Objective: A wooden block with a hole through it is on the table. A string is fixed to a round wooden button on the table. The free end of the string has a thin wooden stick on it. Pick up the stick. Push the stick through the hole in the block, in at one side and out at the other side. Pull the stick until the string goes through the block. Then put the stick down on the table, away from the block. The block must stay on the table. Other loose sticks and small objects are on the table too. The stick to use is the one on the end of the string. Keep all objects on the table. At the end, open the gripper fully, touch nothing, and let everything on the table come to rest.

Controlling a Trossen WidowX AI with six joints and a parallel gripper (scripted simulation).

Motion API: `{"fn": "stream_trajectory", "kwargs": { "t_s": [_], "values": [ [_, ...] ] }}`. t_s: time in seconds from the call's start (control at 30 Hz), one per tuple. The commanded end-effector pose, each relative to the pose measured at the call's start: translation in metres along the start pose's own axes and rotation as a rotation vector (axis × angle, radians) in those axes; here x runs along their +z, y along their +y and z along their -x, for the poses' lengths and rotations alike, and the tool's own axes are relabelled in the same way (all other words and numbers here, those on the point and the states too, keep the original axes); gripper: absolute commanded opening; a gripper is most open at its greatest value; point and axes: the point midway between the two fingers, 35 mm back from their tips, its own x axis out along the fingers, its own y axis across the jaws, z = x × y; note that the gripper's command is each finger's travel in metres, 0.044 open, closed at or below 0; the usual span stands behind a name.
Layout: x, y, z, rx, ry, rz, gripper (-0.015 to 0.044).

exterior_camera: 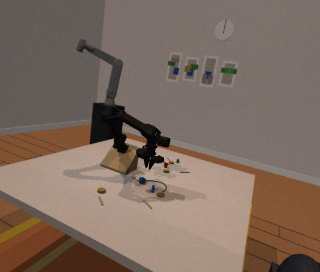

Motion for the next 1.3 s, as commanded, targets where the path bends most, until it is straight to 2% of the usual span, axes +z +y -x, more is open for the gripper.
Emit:
{"fn": "stream_trajectory", "kwargs": {
  "t_s": [0.0,0.3,1.27],
  "values": [
    [0.007,-0.001,0.001,0.003,-0.002,0.359,0.0123],
    [0.023,-0.003,0.002,-0.002,-0.007,1.214,0.0123],
    [0.048,-0.009,0.004,-0.021,-0.007,2.556,0.0123]
  ]
}}
